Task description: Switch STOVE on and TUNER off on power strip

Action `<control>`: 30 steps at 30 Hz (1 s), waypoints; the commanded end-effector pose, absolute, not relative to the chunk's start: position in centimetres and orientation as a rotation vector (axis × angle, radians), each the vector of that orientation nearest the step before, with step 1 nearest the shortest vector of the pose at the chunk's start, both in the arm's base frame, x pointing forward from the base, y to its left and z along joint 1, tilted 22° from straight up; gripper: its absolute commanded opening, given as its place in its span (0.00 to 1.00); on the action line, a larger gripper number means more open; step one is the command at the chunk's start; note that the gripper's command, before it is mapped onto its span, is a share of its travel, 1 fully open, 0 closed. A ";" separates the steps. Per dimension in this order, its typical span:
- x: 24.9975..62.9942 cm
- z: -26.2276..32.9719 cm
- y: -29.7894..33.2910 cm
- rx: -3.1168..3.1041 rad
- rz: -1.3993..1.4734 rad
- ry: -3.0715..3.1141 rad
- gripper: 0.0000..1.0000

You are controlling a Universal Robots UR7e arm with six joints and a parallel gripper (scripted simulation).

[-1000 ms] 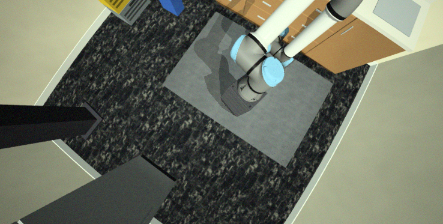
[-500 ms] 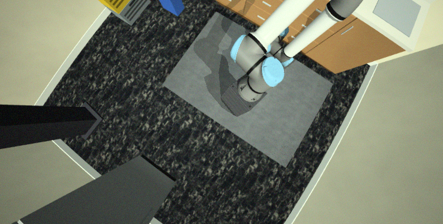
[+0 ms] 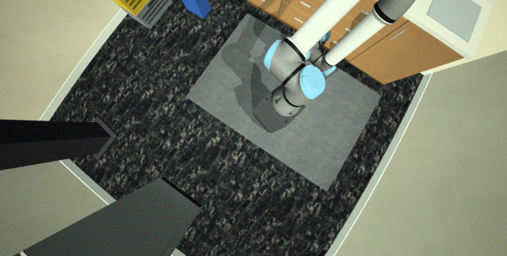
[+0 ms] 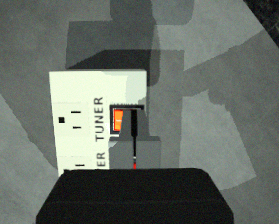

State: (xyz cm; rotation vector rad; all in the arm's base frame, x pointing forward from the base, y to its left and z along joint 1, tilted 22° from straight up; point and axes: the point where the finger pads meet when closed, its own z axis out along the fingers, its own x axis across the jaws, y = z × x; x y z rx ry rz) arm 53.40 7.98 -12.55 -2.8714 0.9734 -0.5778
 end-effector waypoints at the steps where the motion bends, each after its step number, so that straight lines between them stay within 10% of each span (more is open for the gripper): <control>1: 53.4 -12.5 8.0 -2.871 -0.580 0.973 0.00; 30: 53.6 -13.0 7.9 -2.871 -0.580 0.973 0.00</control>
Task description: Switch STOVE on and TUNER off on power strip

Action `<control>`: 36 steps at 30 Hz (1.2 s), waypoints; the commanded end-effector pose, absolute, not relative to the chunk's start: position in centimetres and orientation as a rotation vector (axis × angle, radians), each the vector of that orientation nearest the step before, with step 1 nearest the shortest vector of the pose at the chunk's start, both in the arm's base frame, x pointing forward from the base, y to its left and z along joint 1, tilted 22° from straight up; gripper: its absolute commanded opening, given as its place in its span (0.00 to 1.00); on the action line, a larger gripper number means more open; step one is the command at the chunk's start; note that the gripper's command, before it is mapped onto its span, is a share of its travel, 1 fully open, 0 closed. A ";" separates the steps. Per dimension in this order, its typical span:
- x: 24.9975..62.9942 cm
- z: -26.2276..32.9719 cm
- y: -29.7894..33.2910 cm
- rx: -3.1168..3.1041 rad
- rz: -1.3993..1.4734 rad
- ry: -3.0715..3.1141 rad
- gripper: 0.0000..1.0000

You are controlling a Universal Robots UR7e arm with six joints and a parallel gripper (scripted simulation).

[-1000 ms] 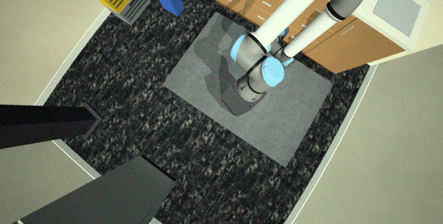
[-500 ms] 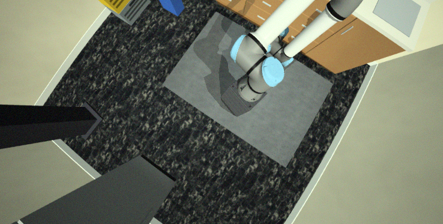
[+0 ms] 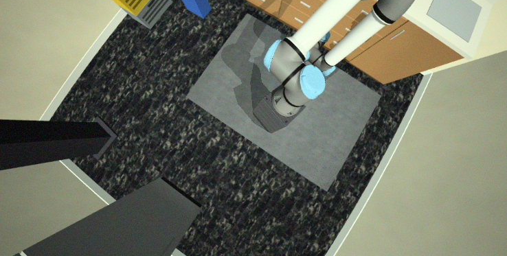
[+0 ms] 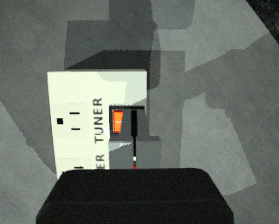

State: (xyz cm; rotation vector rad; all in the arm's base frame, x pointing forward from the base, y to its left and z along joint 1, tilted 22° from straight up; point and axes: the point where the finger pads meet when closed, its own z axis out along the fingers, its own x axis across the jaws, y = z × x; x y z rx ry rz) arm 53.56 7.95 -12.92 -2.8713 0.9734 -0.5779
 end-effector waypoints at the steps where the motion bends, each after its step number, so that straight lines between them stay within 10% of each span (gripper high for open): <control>1: 53.6 -13.0 7.9 -2.871 -0.580 0.973 0.00; 36: 53.8 -13.3 7.9 -2.871 -0.580 0.973 0.00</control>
